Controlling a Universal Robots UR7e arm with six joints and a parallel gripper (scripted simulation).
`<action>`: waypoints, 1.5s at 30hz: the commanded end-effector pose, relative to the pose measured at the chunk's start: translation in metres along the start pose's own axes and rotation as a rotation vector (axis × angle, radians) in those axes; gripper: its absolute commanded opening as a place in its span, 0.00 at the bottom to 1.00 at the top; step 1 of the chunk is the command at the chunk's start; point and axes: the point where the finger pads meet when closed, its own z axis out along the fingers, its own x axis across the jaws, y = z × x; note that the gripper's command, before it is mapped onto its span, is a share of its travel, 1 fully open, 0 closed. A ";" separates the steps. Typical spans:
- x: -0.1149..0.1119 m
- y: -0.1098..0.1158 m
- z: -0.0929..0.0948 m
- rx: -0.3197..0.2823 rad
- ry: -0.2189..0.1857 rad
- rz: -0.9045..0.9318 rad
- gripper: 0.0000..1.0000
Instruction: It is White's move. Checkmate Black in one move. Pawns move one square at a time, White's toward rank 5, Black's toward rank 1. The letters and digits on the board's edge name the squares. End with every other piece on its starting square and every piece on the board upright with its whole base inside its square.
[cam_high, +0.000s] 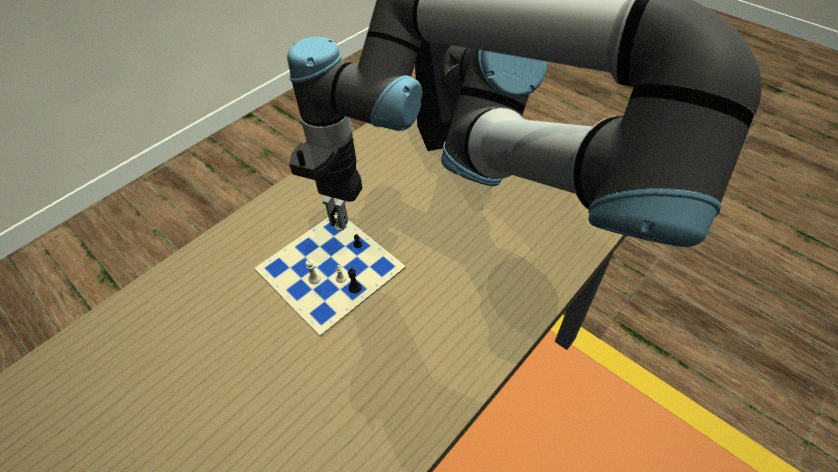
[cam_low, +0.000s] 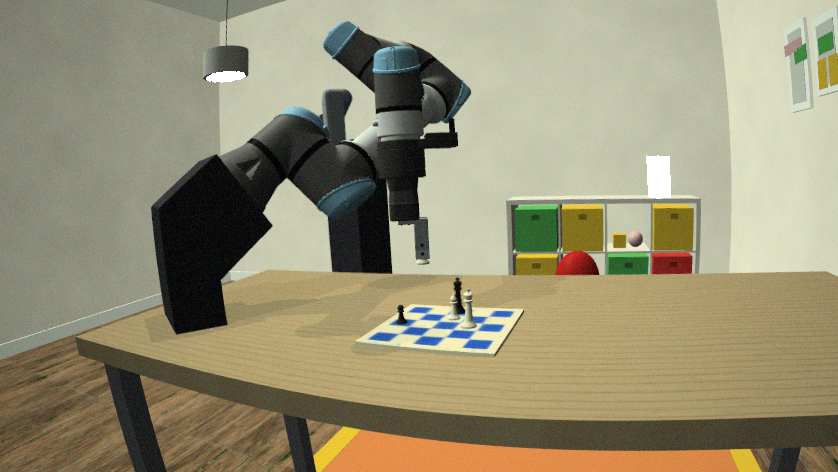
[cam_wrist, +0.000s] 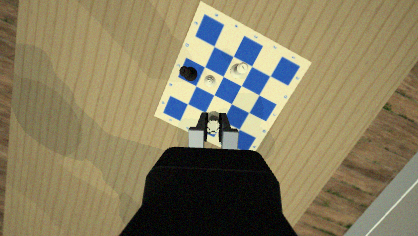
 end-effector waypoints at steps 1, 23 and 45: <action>-0.023 -0.014 -0.001 0.000 0.002 0.170 0.00; -0.060 -0.028 0.000 0.001 0.001 0.427 0.00; -0.060 -0.028 0.012 0.001 0.001 0.427 0.00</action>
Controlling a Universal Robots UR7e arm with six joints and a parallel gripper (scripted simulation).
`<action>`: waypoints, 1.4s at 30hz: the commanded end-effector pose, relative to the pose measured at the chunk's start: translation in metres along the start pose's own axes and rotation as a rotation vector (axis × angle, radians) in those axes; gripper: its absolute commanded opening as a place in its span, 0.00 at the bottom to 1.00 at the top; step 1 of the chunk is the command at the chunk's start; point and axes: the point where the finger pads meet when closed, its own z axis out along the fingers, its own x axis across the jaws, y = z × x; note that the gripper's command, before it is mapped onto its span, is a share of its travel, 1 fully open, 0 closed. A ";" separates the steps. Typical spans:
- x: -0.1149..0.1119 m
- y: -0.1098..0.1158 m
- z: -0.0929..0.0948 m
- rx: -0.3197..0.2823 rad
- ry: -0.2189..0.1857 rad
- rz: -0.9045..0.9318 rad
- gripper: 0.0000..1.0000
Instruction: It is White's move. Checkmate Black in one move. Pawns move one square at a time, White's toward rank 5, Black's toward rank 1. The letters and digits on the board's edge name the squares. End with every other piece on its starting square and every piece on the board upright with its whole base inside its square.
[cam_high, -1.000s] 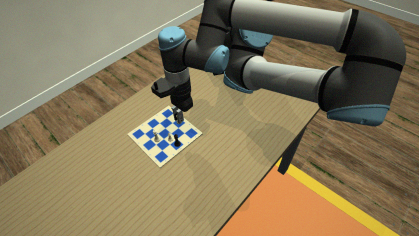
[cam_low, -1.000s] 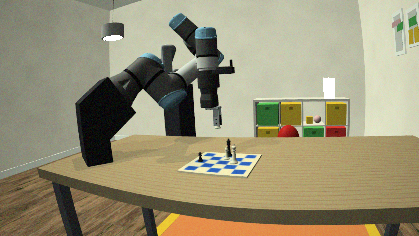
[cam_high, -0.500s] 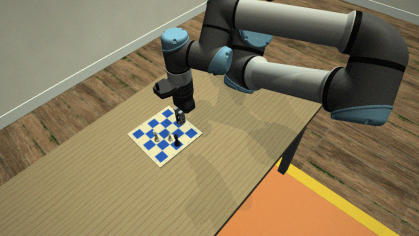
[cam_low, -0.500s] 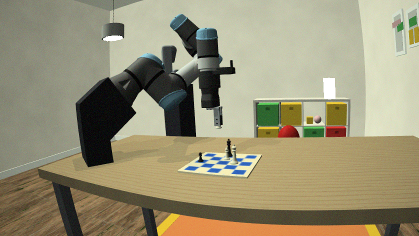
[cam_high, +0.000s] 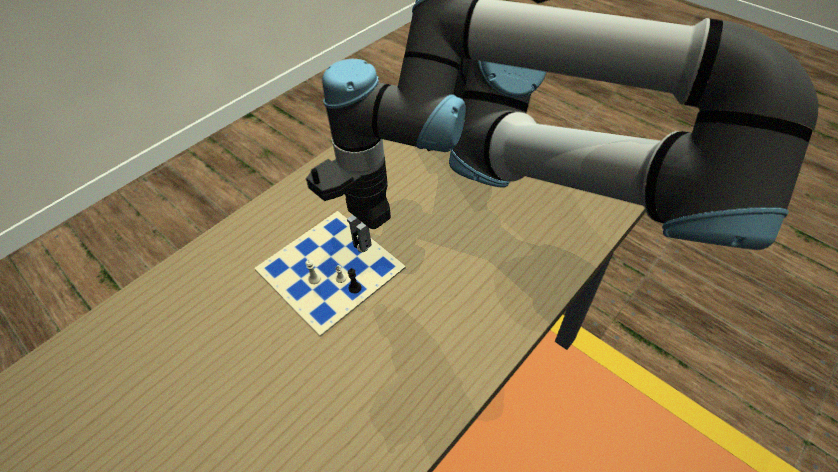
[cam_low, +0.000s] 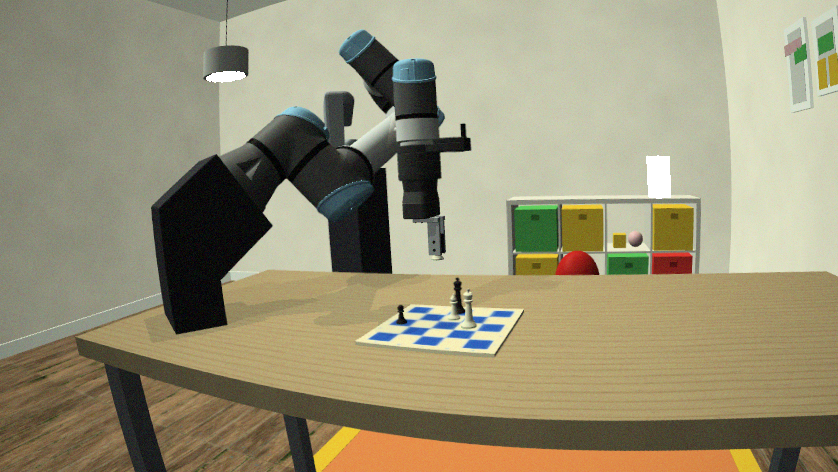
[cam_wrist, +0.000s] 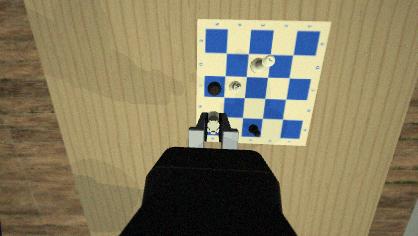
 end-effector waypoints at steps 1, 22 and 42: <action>0.000 0.000 0.008 0.000 0.000 0.000 0.00; 0.000 0.000 0.057 0.000 0.000 0.000 0.00; 0.000 0.000 0.088 0.000 0.000 0.000 0.00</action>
